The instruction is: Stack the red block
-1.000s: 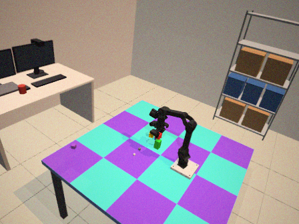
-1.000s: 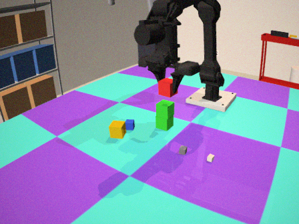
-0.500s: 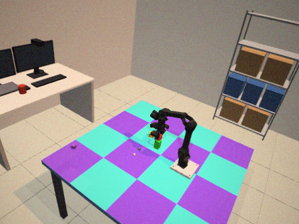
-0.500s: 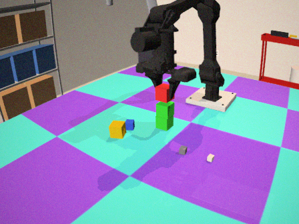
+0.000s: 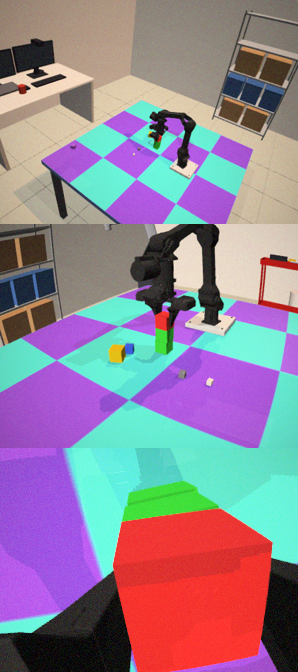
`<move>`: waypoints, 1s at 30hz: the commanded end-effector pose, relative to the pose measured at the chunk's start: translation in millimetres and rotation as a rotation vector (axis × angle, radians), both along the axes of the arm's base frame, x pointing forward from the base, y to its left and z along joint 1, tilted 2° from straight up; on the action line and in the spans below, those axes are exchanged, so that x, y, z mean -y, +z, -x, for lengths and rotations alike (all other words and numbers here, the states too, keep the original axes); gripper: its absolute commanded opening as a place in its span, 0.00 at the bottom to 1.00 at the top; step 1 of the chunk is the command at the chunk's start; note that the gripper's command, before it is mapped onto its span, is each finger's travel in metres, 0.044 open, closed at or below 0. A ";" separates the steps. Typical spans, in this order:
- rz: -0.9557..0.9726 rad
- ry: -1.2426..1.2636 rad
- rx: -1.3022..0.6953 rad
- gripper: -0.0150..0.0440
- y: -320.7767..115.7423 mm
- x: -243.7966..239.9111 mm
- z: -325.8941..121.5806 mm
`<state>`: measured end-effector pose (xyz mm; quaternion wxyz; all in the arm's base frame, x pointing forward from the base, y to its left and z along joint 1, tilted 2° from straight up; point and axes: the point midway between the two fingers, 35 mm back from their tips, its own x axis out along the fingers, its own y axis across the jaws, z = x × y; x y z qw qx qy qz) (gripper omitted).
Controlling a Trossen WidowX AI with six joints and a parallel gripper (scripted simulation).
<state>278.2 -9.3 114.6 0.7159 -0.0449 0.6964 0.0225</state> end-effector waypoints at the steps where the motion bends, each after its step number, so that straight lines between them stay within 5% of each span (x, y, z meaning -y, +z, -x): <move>1: -0.001 0.005 0.000 0.25 -0.4 -0.1 -0.3; 18: -0.001 0.005 0.000 0.25 2.7 -0.1 -0.3; 30: 0.000 0.000 0.000 0.79 -0.4 0.0 -0.1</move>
